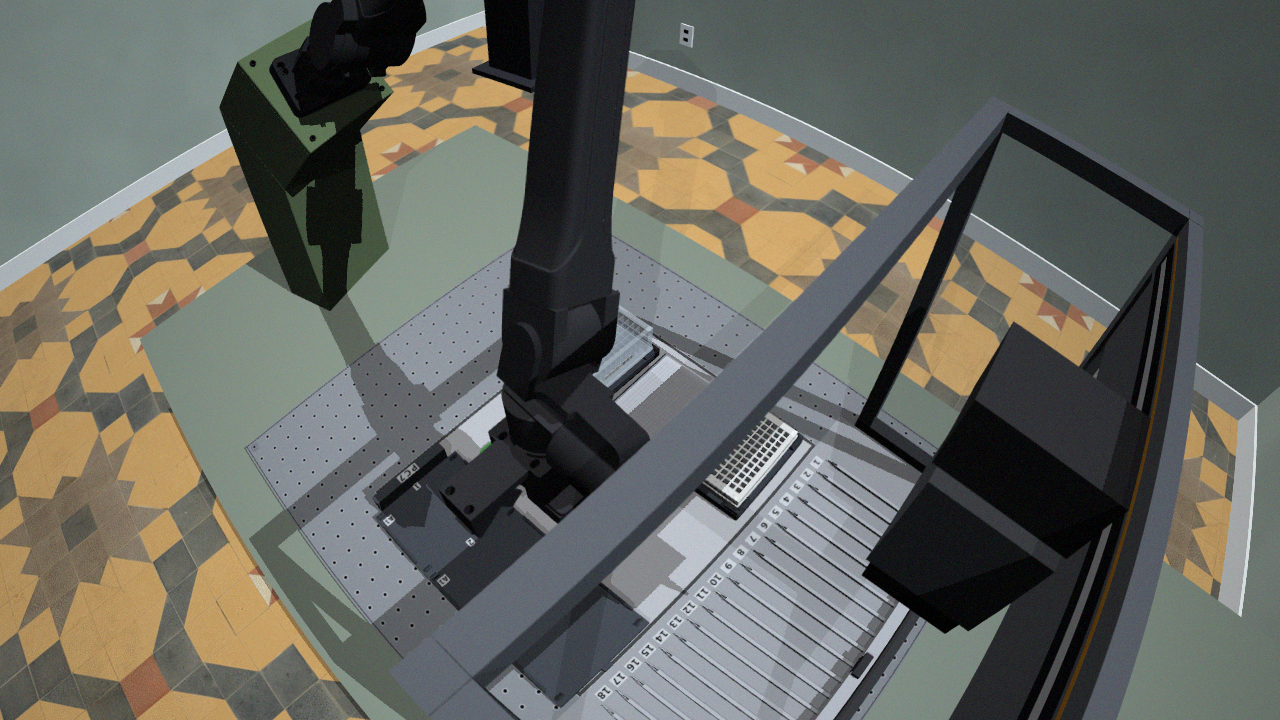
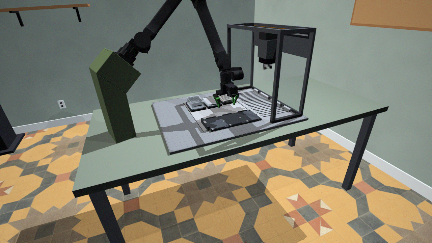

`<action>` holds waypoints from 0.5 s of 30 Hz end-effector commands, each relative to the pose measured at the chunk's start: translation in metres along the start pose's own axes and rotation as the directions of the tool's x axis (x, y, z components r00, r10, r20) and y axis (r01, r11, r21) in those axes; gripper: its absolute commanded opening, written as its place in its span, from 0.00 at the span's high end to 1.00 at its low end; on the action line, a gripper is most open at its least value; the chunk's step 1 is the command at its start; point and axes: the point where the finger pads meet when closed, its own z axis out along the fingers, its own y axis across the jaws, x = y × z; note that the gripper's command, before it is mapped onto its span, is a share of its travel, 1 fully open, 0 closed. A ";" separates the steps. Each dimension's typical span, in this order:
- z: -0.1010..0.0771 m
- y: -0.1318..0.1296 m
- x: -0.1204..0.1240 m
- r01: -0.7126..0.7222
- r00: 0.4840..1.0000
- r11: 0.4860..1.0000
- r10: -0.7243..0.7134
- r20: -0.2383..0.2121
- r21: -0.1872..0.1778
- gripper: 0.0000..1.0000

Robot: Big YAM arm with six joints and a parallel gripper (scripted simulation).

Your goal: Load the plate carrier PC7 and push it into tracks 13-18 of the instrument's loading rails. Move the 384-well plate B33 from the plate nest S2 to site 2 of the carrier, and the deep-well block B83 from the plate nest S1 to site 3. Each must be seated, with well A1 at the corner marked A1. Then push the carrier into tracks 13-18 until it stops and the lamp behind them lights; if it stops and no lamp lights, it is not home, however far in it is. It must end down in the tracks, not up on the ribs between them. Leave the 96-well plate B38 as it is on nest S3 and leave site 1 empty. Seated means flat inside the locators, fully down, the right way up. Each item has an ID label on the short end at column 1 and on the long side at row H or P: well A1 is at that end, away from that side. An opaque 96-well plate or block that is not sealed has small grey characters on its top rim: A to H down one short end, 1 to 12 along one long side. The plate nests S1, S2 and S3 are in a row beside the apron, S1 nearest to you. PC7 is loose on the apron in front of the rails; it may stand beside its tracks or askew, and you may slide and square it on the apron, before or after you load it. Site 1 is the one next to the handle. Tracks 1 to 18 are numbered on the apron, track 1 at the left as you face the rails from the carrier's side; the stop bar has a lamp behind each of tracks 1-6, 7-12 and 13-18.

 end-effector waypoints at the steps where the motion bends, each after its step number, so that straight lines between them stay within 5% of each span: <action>1: -0.022 0.002 -0.006 0.005 1.000 1.000 -0.005 0.013 -0.007 0.00; 6: -0.034 0.002 -0.006 0.006 1.000 1.000 -0.005 0.013 -0.007 0.00; 7: -0.023 -0.008 0.006 0.014 1.000 1.000 -0.014 -0.009 0.023 0.00; 8: -0.039 0.002 0.003 0.016 1.000 1.000 -0.016 0.002 -0.004 0.00; 15: -0.069 0.002 -0.005 0.006 1.000 1.000 -0.006 0.014 -0.007 0.00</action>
